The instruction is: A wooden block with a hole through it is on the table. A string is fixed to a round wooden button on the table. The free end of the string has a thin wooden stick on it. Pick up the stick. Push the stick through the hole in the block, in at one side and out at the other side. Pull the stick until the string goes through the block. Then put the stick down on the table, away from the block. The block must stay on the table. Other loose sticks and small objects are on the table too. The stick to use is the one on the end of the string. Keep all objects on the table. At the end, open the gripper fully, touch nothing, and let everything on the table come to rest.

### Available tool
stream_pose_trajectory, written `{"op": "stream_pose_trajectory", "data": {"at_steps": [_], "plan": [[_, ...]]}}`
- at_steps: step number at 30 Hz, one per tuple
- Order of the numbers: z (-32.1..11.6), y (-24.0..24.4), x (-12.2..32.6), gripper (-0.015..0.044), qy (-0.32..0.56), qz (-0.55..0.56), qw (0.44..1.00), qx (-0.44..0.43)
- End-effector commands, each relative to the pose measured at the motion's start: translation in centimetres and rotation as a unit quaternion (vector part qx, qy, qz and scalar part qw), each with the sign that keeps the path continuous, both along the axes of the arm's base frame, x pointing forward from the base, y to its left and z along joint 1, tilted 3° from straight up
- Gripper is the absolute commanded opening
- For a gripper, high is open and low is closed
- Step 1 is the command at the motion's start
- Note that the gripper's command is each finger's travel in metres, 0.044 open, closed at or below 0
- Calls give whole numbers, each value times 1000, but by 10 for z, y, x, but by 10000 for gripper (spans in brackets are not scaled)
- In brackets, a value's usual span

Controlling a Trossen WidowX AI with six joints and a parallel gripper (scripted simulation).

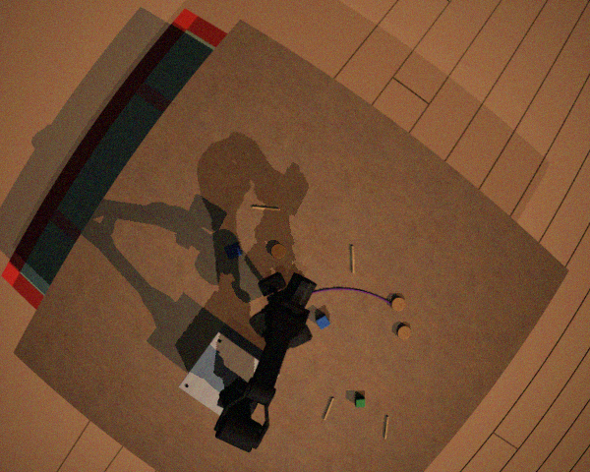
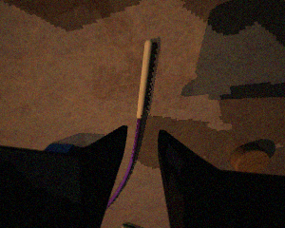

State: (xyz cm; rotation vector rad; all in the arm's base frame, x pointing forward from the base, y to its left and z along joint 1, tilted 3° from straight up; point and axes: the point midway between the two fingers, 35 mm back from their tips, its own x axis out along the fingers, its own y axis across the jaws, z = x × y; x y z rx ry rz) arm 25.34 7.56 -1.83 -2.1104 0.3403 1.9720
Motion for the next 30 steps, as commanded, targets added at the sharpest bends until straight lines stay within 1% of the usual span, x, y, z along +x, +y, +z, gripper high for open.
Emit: {"op": "stream_pose_trajectory", "data": {"at_steps": [1,22,29,30], "plan": [[-8,-1,-1,123,2,2,1000,-2],[-42,-2,-1,123,2,2,1000,-3],[-44,-2,-1,123,2,2,1000,-3],[-43,-2,0,97,2,0,1000,-1]]}}
